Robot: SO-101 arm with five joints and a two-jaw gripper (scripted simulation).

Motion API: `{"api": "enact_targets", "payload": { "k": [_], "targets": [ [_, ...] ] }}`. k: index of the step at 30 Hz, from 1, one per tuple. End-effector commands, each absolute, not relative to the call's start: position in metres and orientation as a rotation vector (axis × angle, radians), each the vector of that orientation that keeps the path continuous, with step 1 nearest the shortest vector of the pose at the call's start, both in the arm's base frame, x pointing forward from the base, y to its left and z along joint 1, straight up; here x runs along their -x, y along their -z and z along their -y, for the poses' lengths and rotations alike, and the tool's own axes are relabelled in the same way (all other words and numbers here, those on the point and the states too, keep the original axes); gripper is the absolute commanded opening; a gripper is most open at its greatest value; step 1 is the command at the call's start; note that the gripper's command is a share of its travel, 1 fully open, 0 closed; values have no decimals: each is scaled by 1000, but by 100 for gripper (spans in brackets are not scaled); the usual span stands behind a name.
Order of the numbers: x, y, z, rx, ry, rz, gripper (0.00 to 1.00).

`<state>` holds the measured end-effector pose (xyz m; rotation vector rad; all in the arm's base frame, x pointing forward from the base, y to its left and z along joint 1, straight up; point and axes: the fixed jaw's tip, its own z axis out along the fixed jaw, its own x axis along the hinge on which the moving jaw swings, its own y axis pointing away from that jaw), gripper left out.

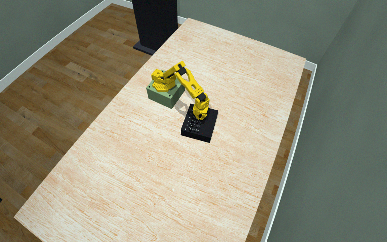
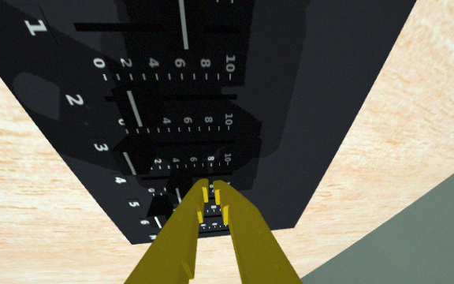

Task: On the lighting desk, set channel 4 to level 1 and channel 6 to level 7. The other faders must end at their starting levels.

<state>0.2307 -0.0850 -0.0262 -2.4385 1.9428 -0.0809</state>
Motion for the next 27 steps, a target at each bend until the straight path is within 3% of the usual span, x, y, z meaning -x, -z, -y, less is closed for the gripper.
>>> {"api": "enact_targets", "payload": {
  "k": [1,27],
  "targets": [
    [-218,34,89,2434,8,-1984,0],
    [-213,36,89,2434,8,-1984,0]
  ]
}}
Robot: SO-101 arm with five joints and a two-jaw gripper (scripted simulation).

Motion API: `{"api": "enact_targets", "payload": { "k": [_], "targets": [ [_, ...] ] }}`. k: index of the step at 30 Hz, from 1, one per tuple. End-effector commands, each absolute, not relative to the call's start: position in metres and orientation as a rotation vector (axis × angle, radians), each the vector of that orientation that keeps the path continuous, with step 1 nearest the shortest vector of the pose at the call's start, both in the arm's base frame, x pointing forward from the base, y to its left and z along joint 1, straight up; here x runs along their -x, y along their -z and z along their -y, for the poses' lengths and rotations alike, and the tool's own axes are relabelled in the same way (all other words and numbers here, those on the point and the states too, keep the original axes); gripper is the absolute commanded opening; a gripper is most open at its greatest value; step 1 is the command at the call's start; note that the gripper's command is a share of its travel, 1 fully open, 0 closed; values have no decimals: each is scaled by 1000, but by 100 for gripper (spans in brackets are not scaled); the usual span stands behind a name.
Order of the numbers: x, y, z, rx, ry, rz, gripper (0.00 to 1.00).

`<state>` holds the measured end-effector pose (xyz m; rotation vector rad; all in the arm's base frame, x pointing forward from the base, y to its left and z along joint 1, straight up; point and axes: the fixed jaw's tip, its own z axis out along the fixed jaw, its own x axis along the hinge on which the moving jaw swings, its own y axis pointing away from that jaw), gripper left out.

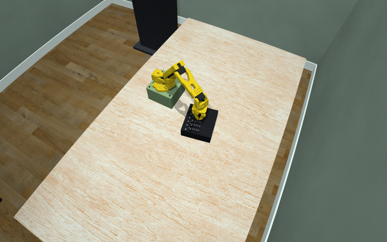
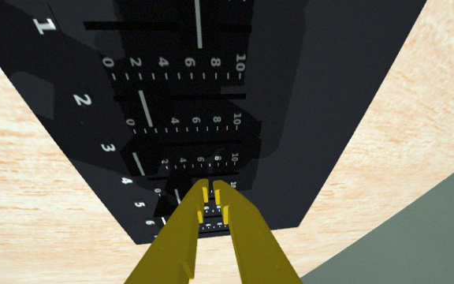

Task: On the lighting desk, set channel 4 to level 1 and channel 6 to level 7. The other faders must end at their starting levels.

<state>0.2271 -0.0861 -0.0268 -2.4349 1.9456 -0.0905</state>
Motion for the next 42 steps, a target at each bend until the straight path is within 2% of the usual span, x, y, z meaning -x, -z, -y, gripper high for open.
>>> {"api": "enact_targets", "payload": {
  "k": [1,42],
  "targets": [
    [-213,36,89,2434,8,-1984,0],
    [-206,36,87,2434,8,-1984,0]
  ]
}}
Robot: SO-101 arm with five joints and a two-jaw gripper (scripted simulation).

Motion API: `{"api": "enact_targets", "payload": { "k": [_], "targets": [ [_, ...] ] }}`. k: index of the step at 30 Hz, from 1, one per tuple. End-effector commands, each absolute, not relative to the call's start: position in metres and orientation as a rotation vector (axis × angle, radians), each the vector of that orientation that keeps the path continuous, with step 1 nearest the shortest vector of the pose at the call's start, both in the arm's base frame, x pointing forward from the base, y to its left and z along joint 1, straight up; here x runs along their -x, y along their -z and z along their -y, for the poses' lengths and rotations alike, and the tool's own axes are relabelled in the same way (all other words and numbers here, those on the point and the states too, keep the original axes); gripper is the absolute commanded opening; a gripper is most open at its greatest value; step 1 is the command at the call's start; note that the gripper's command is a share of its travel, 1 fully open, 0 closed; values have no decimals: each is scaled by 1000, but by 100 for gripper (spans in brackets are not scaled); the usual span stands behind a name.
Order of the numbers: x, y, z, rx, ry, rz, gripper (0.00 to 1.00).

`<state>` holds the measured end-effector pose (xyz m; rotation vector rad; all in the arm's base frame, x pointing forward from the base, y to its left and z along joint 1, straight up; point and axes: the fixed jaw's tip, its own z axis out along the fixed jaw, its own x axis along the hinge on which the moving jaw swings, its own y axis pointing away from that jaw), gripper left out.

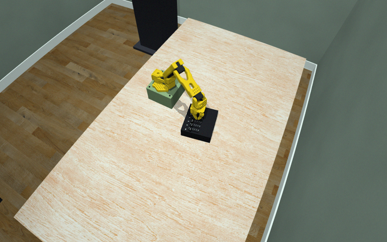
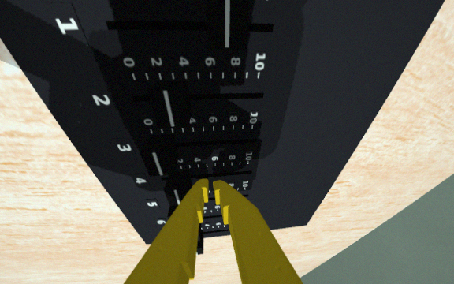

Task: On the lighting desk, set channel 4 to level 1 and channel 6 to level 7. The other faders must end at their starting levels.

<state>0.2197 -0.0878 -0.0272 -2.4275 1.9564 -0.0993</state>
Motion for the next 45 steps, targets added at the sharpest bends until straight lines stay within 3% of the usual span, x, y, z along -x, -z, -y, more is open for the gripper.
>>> {"api": "enact_targets", "payload": {
  "k": [1,45],
  "targets": [
    [-206,36,87,2434,8,-1984,0],
    [-208,36,86,2434,8,-1984,0]
  ]
}}
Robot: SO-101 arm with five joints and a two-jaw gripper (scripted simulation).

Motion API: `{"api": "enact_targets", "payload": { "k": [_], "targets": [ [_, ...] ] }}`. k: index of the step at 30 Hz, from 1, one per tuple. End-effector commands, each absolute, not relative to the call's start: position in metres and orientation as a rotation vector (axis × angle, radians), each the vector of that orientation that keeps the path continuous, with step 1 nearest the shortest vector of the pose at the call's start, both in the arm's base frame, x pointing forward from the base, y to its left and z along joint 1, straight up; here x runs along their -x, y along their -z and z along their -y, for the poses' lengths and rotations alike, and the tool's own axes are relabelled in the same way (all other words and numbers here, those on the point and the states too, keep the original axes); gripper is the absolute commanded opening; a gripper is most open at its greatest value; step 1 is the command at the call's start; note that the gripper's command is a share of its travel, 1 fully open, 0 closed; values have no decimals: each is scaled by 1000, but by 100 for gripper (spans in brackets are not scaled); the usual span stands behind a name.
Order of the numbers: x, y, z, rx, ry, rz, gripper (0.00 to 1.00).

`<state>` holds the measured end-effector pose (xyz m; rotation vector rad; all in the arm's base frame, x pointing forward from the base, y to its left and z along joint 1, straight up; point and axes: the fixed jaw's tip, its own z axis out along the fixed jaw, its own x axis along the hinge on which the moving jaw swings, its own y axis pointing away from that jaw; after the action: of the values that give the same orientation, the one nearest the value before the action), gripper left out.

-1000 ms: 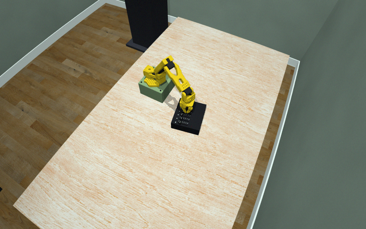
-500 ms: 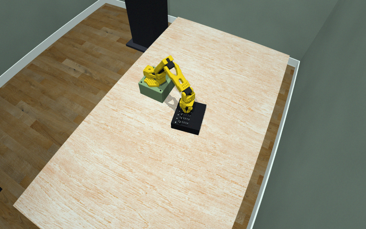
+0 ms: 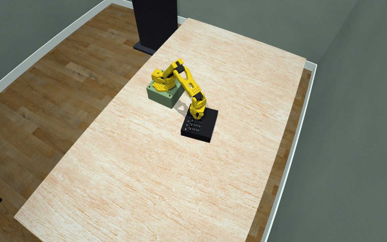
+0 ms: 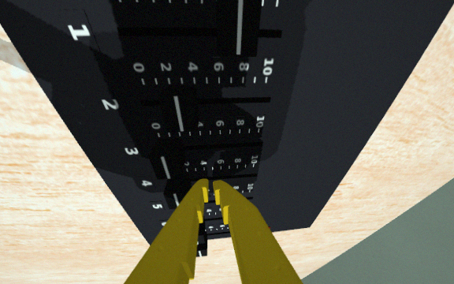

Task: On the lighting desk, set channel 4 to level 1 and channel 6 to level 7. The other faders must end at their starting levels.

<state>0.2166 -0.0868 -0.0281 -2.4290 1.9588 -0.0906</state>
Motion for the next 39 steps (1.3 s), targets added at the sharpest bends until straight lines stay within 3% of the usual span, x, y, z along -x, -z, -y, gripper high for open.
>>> {"api": "enact_targets", "payload": {
  "k": [1,39],
  "targets": [
    [-209,36,85,2434,8,-1984,0],
    [-219,33,82,2434,8,-1984,0]
  ]
}}
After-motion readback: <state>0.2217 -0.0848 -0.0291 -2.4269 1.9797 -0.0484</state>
